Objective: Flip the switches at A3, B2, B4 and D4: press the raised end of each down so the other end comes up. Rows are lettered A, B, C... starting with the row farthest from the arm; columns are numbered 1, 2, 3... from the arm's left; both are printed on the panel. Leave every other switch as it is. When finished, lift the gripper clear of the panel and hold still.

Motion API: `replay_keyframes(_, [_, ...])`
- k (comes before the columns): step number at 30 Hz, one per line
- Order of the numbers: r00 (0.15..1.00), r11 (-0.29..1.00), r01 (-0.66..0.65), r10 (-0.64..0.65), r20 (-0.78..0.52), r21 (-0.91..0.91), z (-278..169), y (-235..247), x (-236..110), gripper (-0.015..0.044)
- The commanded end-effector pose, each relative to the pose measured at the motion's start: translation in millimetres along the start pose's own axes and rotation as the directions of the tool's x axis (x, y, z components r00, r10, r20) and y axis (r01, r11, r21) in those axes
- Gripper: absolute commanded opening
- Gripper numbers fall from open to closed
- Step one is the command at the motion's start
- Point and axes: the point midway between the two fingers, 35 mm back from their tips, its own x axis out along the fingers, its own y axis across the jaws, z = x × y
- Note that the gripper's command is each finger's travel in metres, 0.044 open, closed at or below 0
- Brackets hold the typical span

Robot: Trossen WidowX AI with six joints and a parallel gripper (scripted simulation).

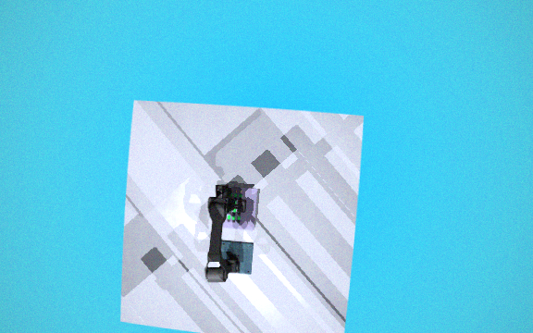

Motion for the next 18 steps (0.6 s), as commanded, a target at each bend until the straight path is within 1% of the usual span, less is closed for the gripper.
replay_keyframes(1, [1.0, 1.0, -0.005, 0.005, -0.002, 0.003, -0.1, 0.8, 1.3, 0.0])
replay_keyframes(18, [1.0, 1.0, -0.005, 0.005, -0.002, 0.003, -0.1, 0.8, 3.6, 0.0])
